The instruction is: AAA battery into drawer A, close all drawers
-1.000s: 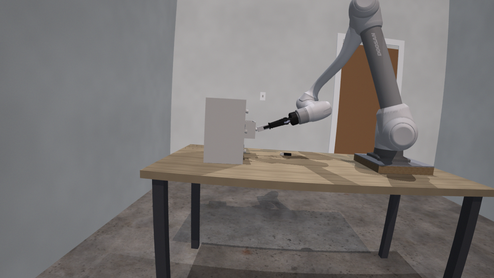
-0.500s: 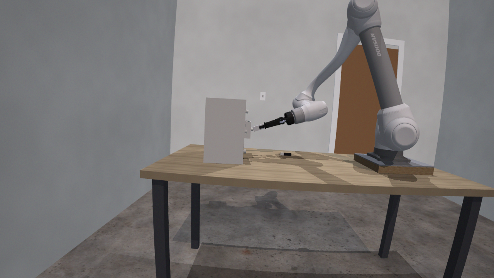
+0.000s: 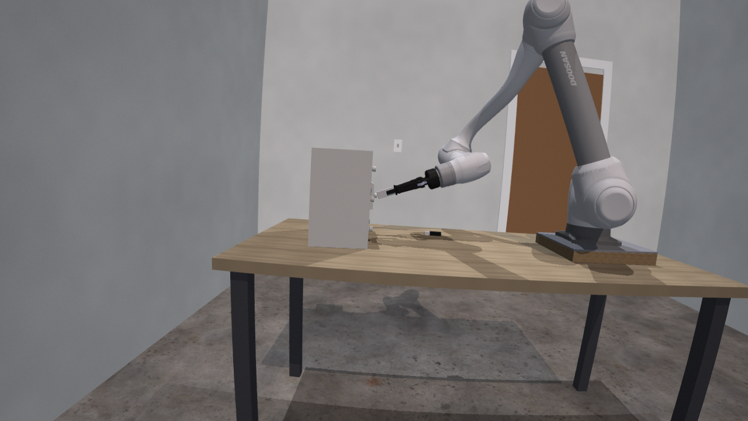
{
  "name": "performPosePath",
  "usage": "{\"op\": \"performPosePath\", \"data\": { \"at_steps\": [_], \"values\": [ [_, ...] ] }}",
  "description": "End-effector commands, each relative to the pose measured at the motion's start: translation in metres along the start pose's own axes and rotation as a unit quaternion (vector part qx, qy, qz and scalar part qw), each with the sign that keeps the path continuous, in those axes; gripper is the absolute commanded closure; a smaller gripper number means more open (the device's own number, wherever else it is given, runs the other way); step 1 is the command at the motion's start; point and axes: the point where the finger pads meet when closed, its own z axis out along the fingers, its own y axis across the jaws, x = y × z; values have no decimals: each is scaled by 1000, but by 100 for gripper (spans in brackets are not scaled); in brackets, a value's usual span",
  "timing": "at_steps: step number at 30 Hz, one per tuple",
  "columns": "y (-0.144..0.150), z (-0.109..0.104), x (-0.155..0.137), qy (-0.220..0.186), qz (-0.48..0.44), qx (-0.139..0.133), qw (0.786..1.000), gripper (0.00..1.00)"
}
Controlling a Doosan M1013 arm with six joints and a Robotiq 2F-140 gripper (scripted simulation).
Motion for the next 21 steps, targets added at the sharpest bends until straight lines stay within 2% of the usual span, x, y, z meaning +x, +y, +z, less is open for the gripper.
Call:
{"op": "performPosePath", "data": {
  "at_steps": [1, 21],
  "values": [
    [0, 4, 2, 0, 0, 0, 1000, 100],
    [0, 18, 7, 0, 0, 0, 1000, 100]
  ]
}}
